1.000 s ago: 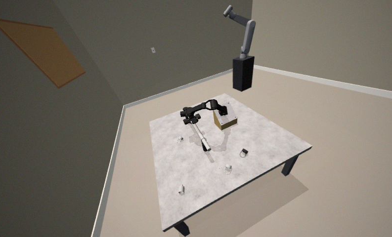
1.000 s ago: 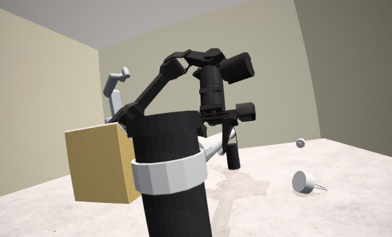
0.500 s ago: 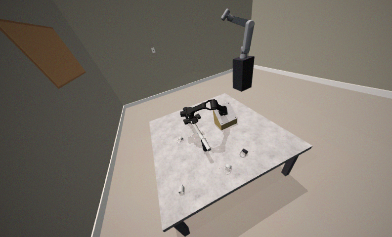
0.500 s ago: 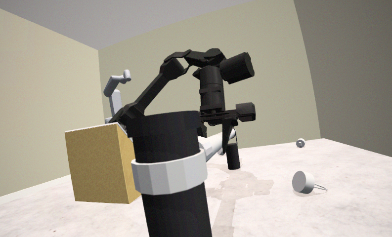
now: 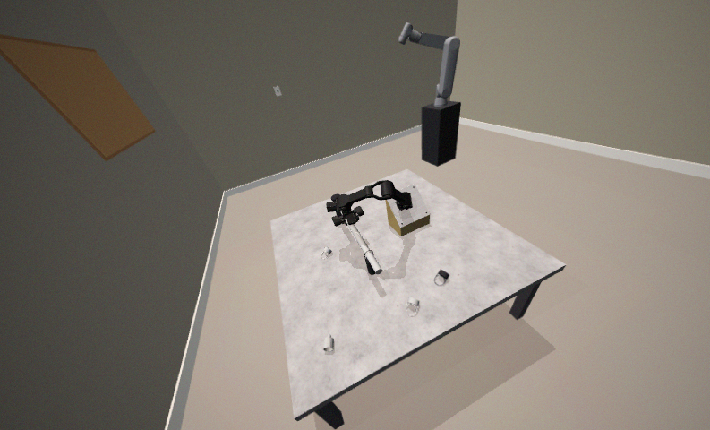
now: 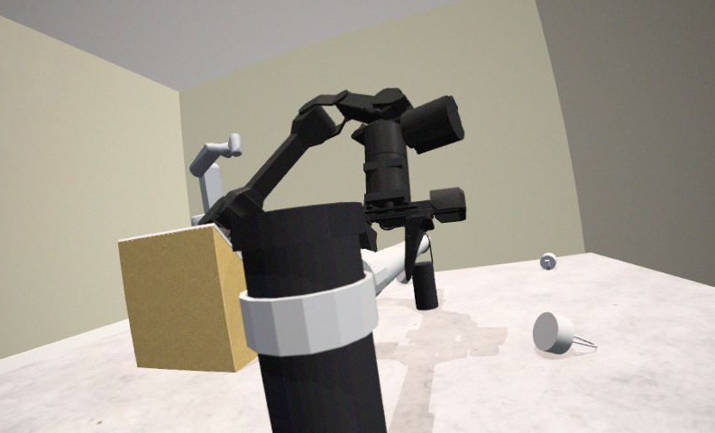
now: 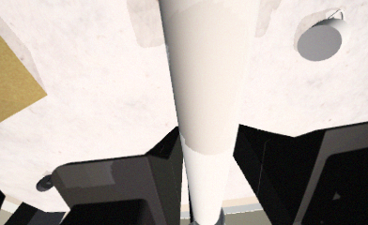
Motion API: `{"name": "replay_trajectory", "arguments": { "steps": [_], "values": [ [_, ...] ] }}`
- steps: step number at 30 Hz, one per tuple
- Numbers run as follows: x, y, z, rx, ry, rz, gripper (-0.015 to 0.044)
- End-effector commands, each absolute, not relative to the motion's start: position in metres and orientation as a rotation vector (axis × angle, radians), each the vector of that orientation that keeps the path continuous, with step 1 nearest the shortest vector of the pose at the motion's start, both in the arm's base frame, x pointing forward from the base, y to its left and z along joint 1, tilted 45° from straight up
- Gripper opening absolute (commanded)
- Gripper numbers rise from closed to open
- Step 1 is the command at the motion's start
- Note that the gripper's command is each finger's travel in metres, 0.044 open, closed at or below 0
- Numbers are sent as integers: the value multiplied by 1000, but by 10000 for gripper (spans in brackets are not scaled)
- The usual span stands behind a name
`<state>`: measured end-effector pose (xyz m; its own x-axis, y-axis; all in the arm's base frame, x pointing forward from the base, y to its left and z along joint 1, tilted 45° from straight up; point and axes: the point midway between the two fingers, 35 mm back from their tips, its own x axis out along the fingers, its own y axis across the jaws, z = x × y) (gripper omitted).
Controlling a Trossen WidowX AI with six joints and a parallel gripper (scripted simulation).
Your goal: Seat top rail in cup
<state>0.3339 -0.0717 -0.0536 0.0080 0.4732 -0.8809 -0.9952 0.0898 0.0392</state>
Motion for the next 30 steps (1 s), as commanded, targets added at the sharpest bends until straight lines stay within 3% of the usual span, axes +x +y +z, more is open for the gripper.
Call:
{"name": "replay_trajectory", "arguments": {
  "steps": [1,30],
  "values": [
    [335,-77,-53,-778,902,1338,0],
    [334,-78,-54,-769,896,1347,0]
  ]
}}
